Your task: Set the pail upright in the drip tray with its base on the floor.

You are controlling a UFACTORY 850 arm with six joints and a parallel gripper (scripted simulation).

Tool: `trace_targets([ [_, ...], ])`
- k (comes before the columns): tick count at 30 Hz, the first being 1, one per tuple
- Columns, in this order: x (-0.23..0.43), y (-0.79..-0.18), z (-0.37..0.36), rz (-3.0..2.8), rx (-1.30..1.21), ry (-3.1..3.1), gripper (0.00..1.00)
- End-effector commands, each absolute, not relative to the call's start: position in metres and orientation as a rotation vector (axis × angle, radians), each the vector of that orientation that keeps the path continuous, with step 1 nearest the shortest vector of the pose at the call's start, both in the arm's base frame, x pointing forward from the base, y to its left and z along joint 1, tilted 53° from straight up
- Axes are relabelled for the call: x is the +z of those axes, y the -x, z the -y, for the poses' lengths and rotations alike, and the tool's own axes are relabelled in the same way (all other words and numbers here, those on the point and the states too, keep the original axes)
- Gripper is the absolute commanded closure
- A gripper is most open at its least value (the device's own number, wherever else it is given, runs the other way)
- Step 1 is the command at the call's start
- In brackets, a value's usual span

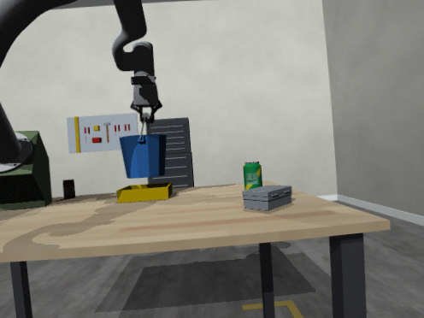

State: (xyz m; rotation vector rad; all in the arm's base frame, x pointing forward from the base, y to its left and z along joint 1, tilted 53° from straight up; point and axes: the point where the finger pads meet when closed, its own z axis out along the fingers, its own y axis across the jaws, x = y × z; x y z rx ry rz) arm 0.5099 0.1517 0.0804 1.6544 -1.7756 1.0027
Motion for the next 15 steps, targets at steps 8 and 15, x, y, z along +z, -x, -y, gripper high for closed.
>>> trace_targets([
  [8, 0.0719, -0.5099, -0.1592, 1.777, 1.004, -1.655, 1.0],
  [15, 0.0681, -0.5097, -0.1621, 1.777, 1.004, -1.655, 1.0],
])
